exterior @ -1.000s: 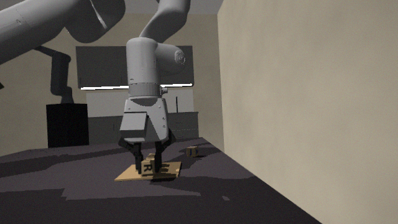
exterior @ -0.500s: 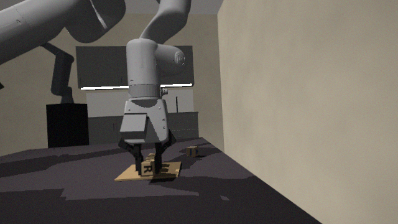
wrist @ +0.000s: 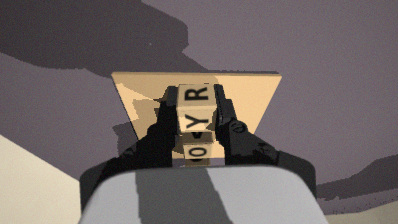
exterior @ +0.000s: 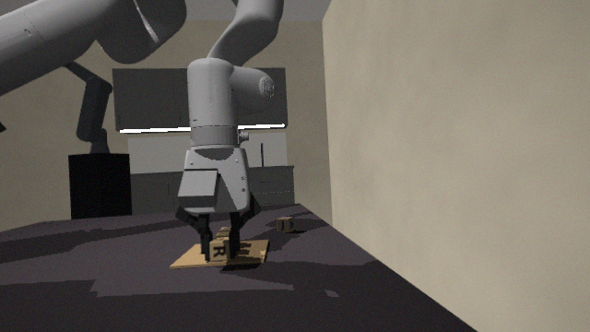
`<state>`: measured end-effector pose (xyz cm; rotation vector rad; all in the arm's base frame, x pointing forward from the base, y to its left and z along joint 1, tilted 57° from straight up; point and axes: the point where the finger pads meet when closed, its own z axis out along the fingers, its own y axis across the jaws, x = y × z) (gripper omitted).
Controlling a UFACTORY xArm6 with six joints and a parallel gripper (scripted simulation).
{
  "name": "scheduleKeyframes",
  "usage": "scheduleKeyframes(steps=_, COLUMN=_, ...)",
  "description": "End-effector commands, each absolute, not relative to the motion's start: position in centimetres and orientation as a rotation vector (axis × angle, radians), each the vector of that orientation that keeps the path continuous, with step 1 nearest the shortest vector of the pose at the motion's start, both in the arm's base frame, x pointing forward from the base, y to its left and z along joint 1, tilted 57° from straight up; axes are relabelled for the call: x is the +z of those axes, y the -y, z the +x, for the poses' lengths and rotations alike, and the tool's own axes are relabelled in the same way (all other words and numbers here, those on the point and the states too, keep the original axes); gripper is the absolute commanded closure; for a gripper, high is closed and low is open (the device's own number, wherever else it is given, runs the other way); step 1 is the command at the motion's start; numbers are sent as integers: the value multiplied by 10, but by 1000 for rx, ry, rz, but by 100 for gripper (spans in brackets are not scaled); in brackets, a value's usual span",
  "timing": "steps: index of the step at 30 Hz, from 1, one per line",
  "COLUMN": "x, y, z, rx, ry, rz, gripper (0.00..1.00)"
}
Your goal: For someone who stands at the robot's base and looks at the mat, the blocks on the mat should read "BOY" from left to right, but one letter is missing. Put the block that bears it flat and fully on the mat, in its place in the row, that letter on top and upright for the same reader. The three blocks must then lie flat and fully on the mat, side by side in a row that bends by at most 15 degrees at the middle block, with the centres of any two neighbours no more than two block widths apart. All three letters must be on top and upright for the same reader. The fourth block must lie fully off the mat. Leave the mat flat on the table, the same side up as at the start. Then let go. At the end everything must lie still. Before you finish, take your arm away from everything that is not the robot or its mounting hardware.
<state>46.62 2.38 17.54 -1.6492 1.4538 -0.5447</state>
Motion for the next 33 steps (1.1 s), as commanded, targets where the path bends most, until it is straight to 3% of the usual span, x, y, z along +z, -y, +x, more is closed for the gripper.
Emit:
scheduleKeyframes(steps=1, x=176, y=-24, z=466, rx=-546, ry=-1454, rz=-1649, gripper=73)
scheduleKeyframes(steps=27, x=176, y=-24, z=466, rx=-546, ry=-1454, rz=-1649, gripper=73)
scheduleKeyframes(steps=33, x=176, y=-24, z=466, rx=-546, ry=-1454, rz=-1649, gripper=65)
